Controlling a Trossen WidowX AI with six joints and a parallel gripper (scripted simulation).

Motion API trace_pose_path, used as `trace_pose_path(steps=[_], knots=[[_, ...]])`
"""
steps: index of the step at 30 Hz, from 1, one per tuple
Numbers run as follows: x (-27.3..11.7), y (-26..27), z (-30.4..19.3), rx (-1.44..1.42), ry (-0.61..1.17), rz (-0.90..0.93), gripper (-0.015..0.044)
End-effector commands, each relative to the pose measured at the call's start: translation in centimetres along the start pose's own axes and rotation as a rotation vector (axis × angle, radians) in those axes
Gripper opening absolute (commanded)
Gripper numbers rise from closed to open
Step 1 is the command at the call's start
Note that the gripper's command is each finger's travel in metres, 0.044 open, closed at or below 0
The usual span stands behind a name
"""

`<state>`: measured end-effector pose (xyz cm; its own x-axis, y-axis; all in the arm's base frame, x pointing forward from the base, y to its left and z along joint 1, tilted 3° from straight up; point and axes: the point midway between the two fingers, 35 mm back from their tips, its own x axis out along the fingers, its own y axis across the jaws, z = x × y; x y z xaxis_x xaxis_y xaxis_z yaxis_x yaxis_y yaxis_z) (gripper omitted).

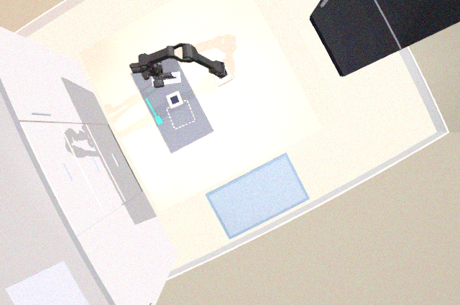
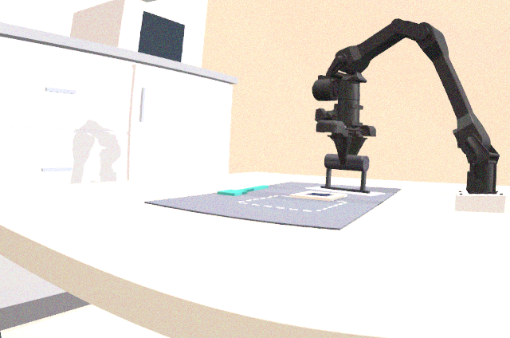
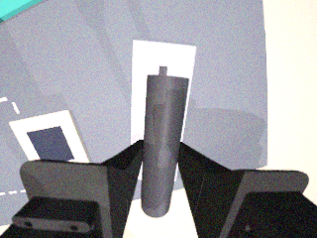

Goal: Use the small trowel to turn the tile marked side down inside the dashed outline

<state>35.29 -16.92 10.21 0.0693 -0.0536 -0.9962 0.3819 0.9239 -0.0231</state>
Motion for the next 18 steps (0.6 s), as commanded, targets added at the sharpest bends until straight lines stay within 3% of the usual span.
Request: trace_pose_path(steps=[1, 18], knots=[[0.06, -0.09, -0.05, 0.072, 0.002, -0.005, 0.0130], [0.06, -0.09, -0.05, 0.582, 0.000, -0.005, 0.0130]])
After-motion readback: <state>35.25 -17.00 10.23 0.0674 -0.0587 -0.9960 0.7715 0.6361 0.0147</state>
